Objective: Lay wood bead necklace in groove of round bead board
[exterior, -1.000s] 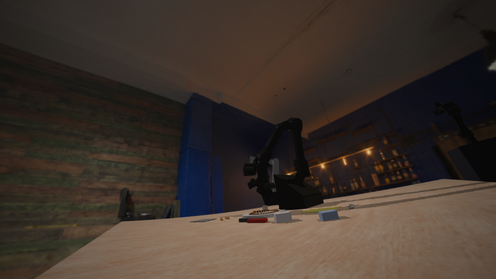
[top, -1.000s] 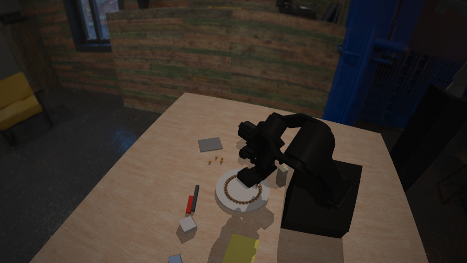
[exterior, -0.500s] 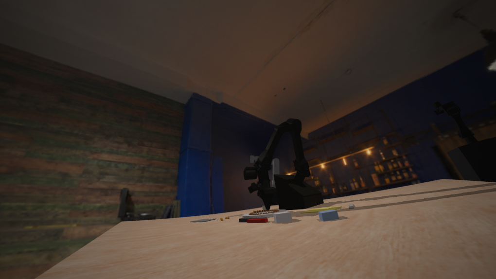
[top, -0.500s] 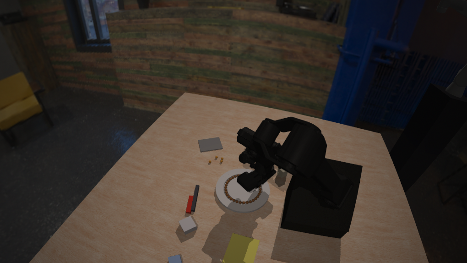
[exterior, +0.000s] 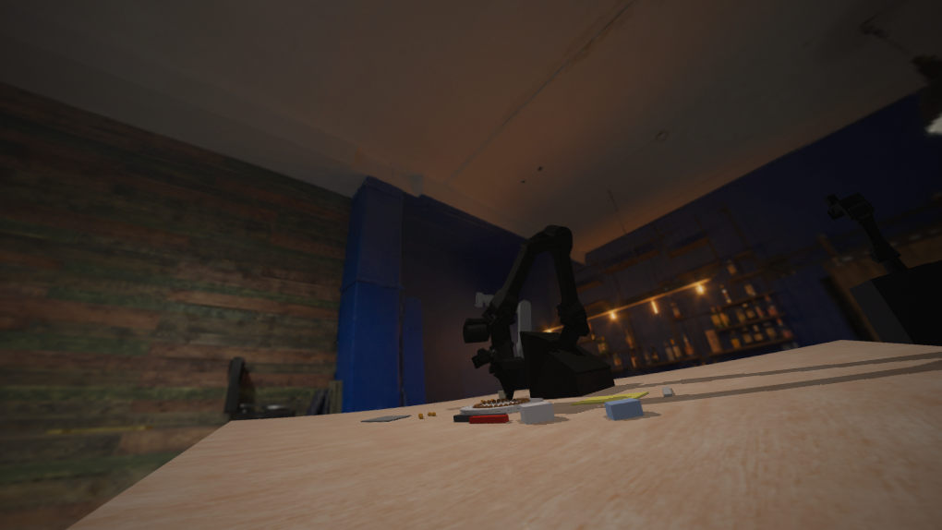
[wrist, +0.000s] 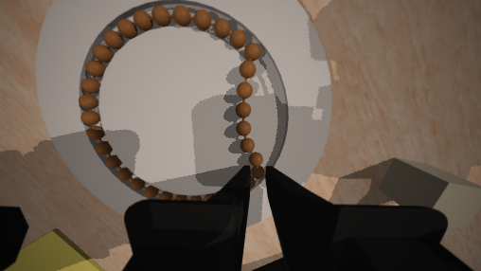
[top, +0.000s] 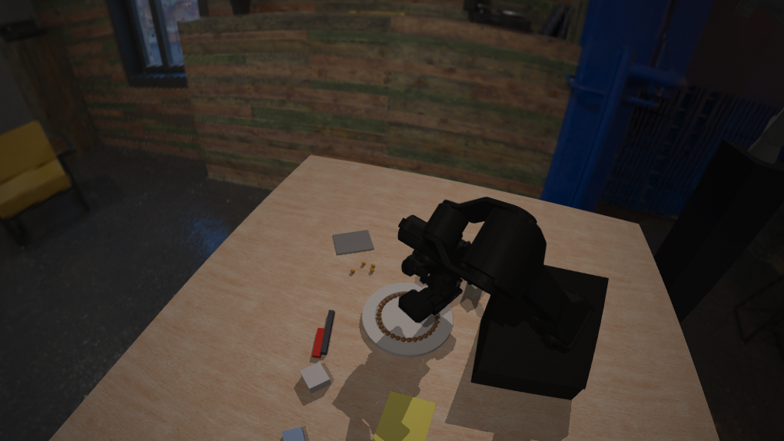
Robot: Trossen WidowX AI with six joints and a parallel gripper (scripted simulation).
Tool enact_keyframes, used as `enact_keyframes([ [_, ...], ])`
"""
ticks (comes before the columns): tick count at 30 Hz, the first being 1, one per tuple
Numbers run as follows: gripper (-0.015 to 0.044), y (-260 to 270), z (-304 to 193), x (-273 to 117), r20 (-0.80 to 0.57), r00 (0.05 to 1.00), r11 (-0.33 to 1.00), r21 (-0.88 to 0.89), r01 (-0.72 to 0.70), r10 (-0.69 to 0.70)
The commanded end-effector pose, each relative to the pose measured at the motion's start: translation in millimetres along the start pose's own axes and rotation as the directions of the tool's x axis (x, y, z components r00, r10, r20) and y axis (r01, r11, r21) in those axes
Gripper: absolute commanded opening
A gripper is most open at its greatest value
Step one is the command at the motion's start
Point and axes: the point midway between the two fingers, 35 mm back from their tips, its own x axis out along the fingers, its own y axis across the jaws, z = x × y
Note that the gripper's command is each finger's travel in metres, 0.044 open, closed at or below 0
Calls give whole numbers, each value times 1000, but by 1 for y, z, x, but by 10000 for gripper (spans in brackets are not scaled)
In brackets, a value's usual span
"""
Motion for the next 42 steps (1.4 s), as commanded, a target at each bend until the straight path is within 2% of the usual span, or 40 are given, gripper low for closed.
enact_keyframes([
  [1,0,0,0,0,1,1000,1000,-1,0,0],
  [30,0,-1,-2,-9,-4,1000,1000,5,-2,2],
  [42,0,-2,-3,2,-4,1000,1000,5,-3,3],
])
